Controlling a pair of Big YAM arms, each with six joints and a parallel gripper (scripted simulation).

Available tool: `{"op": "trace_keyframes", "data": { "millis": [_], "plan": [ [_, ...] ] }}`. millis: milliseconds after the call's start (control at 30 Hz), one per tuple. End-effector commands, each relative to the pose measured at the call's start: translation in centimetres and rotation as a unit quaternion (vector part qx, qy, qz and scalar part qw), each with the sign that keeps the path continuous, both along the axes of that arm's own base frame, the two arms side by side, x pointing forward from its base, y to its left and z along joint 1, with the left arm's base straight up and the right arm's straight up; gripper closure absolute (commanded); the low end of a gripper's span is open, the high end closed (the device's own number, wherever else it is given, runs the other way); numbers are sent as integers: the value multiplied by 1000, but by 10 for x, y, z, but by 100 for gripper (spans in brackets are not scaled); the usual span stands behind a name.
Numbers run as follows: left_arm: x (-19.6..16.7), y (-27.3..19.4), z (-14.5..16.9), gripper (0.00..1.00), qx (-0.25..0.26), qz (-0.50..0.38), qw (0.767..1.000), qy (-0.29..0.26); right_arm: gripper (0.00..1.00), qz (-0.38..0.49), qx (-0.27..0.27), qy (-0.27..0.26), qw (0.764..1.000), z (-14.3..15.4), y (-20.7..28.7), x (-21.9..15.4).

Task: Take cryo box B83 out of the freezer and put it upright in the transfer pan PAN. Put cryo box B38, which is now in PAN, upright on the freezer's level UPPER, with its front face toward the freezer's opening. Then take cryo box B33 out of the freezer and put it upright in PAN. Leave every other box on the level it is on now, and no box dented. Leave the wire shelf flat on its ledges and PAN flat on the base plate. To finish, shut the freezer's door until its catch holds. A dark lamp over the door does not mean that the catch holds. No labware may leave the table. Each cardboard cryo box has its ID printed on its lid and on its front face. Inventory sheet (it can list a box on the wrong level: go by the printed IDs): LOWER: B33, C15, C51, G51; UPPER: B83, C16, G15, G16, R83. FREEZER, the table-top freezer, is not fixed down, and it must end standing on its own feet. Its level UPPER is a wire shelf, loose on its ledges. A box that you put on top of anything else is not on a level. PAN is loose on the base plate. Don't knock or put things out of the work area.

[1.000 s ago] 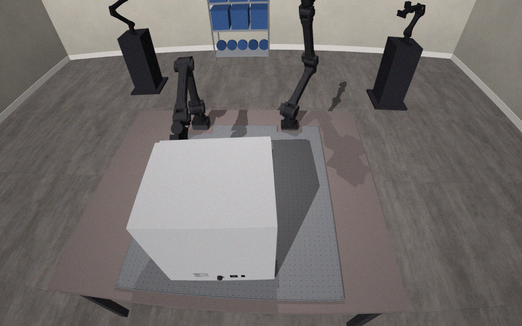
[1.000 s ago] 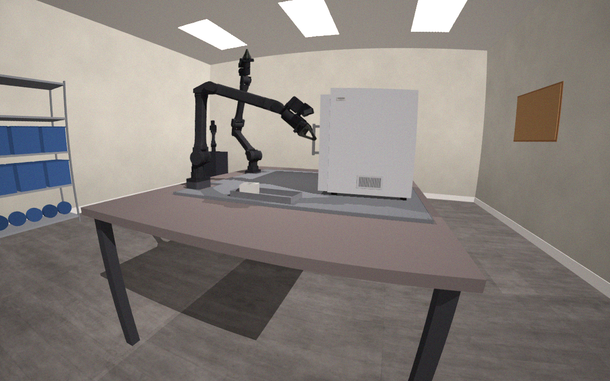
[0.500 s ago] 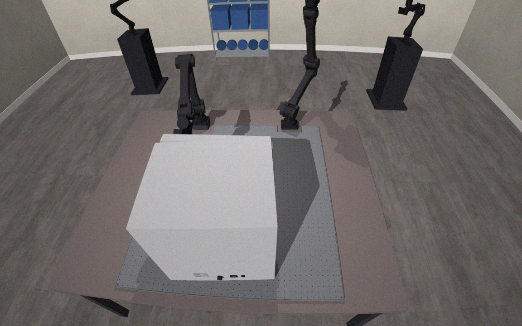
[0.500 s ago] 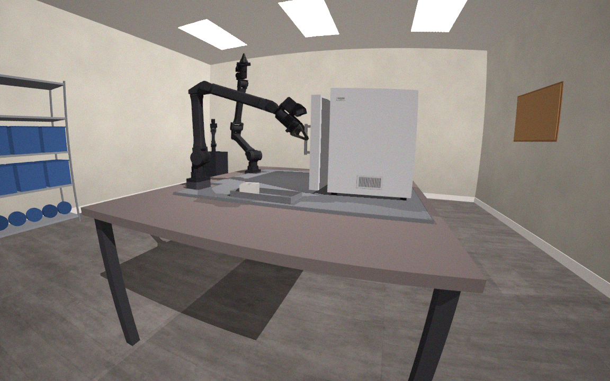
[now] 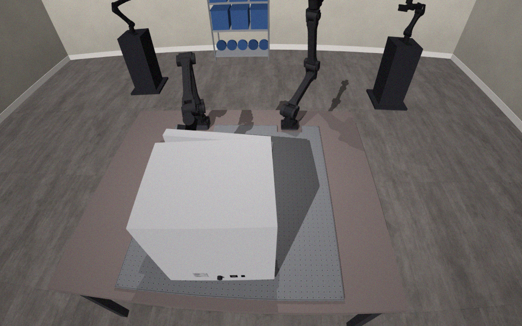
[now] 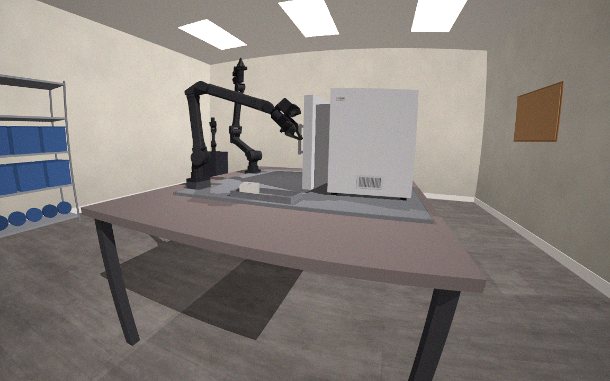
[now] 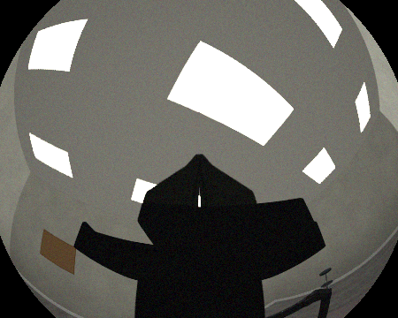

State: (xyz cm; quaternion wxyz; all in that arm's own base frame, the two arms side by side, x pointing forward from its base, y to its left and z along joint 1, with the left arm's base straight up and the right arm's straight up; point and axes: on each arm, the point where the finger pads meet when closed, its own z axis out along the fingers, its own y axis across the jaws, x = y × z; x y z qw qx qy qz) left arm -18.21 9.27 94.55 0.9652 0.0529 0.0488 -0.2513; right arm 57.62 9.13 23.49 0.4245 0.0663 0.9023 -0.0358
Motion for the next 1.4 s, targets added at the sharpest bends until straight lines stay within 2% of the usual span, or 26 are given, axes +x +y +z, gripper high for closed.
{"op": "trace_keyframes", "data": {
  "millis": [0,67,133,367,400,433,467,567,867,933,1000,1067,1267,1367],
  "plan": [
    [-16,15,-10,100,-1,-17,1000,4,100,-16,10,-4,1000,7,8,-15],
    [-30,24,-13,100,-4,-15,1000,-1,100,-23,10,-4,1000,6,9,-20],
    [-35,21,-18,100,-35,-2,999,-16,100,-30,10,-4,999,6,11,-25],
    [-51,32,-29,100,-30,-4,999,-9,100,-46,10,-4,999,6,14,-38],
    [-56,38,-31,100,-31,-8,999,-11,100,-55,4,12,998,-13,16,-37],
    [-61,42,-33,100,-32,-10,999,-12,100,-56,4,10,998,-10,17,-40],
    [-67,47,-35,100,-33,-11,999,-14,100,-56,10,-4,998,5,17,-45],
    [-77,47,-43,100,-64,0,997,-32,100,-62,10,-4,998,5,19,-53],
    [-110,72,-65,100,-62,-7,998,-28,100,-90,10,-3,996,3,27,-75],
    [-110,72,-65,100,-62,-7,998,-28,100,-90,10,-3,996,3,27,-75],
    [-115,76,-69,100,-62,-9,998,-28,100,-100,2,11,995,-12,30,-77],
    [-102,66,-62,100,-57,0,998,-22,100,-103,10,-3,995,3,31,-85],
    [-102,66,-62,100,-57,0,998,-22,100,-120,5,5,993,-6,38,-98],
    [-102,66,-62,100,-57,0,998,-22,100,-128,8,1,992,-1,41,-106]
  ]
}}
